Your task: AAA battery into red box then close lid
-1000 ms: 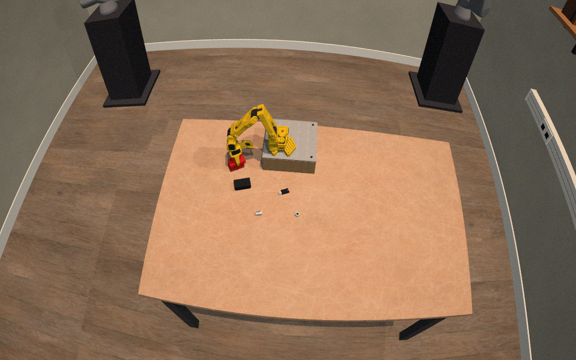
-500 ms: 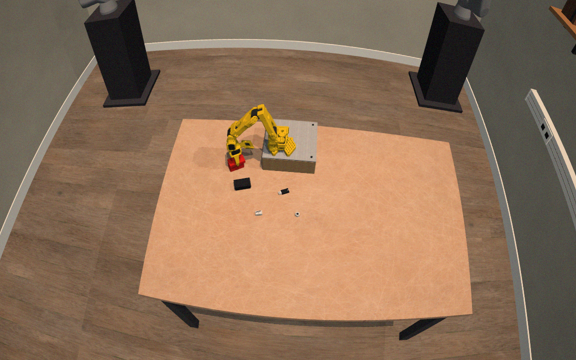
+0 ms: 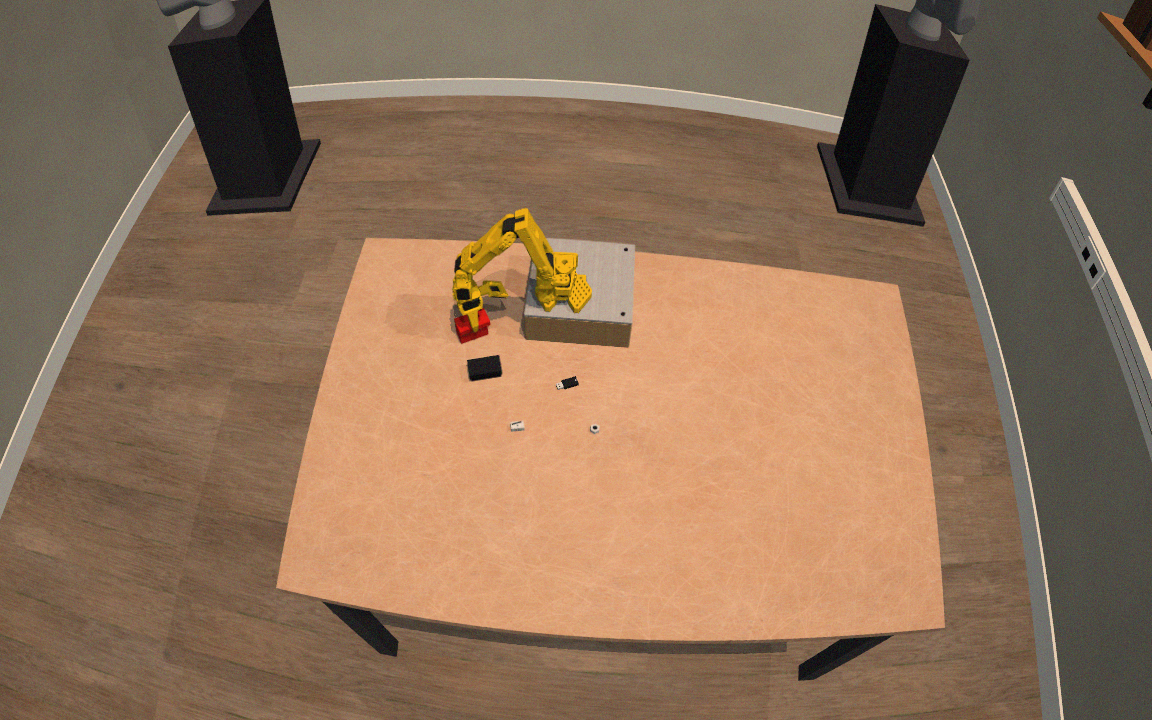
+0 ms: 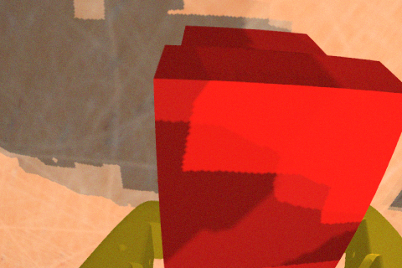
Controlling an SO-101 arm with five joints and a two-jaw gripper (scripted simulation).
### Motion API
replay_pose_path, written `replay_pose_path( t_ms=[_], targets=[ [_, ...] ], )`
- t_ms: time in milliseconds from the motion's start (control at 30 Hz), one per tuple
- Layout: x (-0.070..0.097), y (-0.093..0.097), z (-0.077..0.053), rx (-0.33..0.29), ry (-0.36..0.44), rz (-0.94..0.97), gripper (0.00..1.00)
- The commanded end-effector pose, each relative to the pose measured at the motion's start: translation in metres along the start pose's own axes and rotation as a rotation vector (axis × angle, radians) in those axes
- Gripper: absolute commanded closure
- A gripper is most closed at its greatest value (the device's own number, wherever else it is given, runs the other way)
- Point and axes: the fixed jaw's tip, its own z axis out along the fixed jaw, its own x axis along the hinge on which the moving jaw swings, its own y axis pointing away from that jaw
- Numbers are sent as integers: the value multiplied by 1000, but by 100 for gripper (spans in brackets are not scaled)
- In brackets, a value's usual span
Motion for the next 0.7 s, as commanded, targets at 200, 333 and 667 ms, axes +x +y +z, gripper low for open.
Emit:
replay_pose_path(
  t_ms=[200,333,667],
  targets=[
    [2,2,0,-7,20,0,79],
    [2,2,2,-7,20,0,79],
    [2,2,8,-7,20,0,79]
  ],
)
